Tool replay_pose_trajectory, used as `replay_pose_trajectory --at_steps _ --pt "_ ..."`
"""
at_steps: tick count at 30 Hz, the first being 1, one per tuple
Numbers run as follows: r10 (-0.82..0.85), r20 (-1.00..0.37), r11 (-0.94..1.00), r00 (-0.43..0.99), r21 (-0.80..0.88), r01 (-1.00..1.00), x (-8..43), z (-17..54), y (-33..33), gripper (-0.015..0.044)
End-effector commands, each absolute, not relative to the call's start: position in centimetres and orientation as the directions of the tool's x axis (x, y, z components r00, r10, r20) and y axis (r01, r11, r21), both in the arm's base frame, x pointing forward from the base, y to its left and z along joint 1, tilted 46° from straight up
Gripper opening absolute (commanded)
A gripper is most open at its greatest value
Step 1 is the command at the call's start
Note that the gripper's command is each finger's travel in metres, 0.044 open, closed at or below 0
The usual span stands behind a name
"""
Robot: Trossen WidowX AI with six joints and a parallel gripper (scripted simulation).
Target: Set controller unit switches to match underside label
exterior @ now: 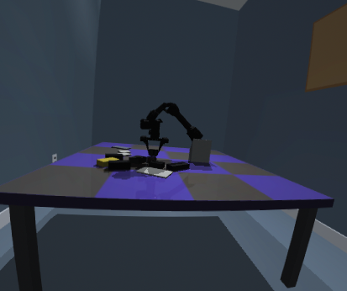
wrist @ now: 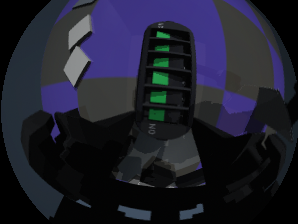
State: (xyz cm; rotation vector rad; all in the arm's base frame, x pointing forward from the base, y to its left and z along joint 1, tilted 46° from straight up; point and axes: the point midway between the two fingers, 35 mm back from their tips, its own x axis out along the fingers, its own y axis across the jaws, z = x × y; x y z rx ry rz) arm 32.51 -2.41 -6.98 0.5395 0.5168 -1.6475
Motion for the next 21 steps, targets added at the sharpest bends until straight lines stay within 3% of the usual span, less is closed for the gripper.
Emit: replay_pose_trajectory --at_steps 1,21 --pt "-0.776 -0.620 -0.127 -0.120 -0.033 0.991 32.6 -6.4 -2.2 0.0335" --pt "-0.749 -0.652 -0.127 -0.118 -0.034 0.991 32.7 -4.8 -2.0 0.0335"
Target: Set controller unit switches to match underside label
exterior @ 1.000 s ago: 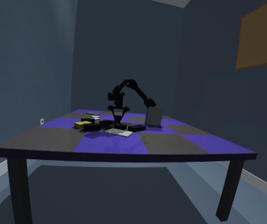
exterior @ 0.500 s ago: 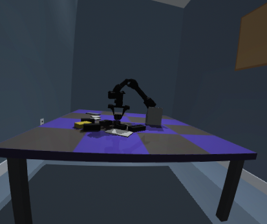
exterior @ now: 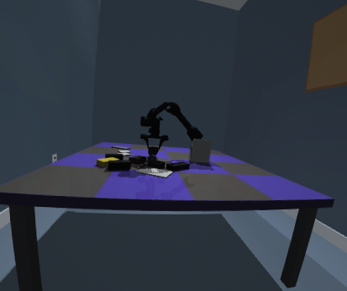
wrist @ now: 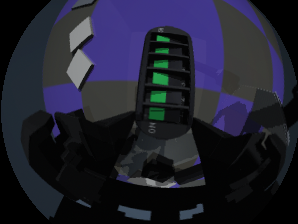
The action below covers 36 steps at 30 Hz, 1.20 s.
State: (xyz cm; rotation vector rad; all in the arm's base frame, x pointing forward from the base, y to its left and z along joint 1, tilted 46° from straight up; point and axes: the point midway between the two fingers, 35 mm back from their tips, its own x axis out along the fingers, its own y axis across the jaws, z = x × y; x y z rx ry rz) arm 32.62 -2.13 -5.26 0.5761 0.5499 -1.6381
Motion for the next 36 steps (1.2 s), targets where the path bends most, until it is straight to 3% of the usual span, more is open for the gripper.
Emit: replay_pose_trajectory --at_steps 1,36 --pt "-0.748 -0.653 -0.127 -0.118 -0.034 0.991 32.7 -4.7 -2.0 0.0335" --pt "-0.700 -0.705 -0.127 -0.114 -0.034 0.991 32.8 -1.8 -2.2 0.0335"
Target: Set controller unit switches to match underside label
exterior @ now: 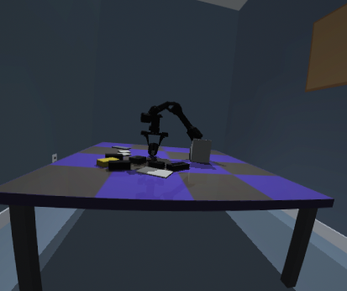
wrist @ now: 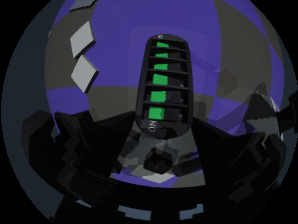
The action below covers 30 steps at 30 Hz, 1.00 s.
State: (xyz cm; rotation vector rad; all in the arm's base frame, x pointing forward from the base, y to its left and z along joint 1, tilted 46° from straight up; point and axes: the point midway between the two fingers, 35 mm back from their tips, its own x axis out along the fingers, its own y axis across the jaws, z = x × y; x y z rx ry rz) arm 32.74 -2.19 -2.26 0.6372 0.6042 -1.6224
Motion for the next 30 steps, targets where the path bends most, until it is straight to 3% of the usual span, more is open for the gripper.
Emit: replay_pose_trajectory --at_steps 1,30 --pt "-0.699 -0.706 -0.127 -0.114 -0.034 0.991 32.8 -1.7 -2.2 0.0335" --pt "-0.657 -0.746 -0.127 -0.110 -0.035 0.991 32.8 0.5 -2.7 0.0335"
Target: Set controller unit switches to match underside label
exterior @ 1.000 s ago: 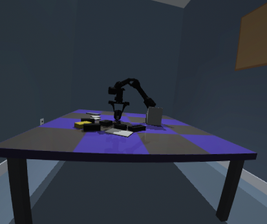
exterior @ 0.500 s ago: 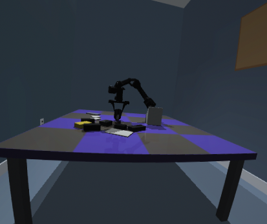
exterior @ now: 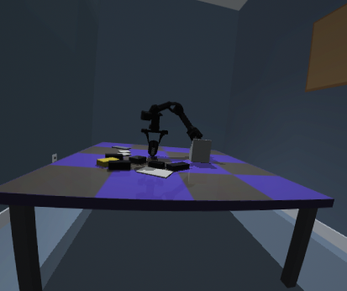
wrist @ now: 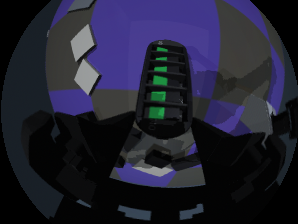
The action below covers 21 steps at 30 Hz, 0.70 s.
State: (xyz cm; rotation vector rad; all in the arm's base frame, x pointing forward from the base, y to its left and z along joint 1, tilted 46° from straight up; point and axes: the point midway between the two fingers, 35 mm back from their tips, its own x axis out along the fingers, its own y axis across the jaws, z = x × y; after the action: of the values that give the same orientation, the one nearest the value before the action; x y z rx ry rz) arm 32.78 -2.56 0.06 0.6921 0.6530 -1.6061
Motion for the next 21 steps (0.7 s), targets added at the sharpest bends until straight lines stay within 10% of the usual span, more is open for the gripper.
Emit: replay_pose_trajectory --at_steps 1,21 --pt "-0.655 -0.747 -0.127 -0.110 -0.035 0.991 32.8 0.6 -2.7 0.0335" --pt "-0.624 -0.774 -0.127 -0.107 -0.035 0.991 32.8 2.2 -3.2 0.0335"
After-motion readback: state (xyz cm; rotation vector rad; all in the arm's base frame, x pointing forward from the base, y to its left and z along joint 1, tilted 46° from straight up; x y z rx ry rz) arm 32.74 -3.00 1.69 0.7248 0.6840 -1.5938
